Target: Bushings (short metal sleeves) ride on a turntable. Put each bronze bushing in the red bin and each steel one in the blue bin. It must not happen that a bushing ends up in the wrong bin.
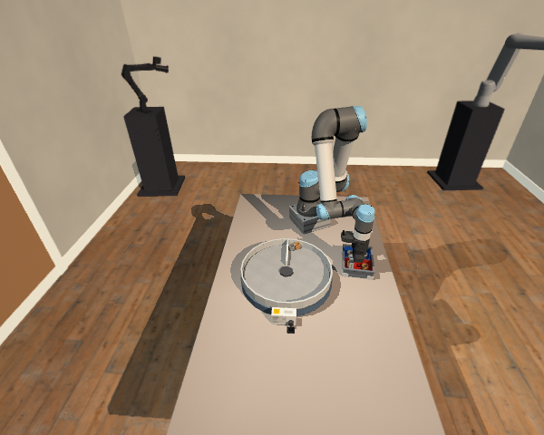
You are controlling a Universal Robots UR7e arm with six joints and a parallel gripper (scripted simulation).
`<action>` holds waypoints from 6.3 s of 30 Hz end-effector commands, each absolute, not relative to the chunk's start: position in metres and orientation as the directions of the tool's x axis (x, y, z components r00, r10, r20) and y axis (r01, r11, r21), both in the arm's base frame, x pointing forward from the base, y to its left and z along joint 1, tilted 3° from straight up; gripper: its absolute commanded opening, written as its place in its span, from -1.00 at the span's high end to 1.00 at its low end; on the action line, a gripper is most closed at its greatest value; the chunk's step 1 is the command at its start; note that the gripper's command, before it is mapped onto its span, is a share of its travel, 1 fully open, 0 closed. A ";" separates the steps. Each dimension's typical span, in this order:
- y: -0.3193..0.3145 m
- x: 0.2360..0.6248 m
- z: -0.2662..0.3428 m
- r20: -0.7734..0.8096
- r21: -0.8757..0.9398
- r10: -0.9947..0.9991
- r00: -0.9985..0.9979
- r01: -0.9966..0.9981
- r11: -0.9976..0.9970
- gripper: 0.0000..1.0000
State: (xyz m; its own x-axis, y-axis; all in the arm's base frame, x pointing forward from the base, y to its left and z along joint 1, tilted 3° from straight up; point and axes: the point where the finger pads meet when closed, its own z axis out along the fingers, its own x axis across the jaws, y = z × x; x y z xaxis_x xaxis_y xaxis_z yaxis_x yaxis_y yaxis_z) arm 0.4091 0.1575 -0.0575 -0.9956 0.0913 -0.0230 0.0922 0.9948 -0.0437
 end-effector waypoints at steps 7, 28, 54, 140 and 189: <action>0.157 0.410 -0.064 -0.025 -0.043 0.091 -0.996 0.092 0.995 1.00; 0.157 0.410 -0.064 -0.025 -0.043 0.091 -0.996 0.092 0.995 0.16; 0.157 0.410 -0.064 -0.025 -0.043 0.091 -0.996 0.092 0.995 0.16; 0.158 0.410 -0.052 -0.025 -0.043 0.091 -0.996 0.092 0.995 0.16; 0.158 0.410 -0.038 -0.025 -0.043 0.091 -0.996 0.092 0.995 0.16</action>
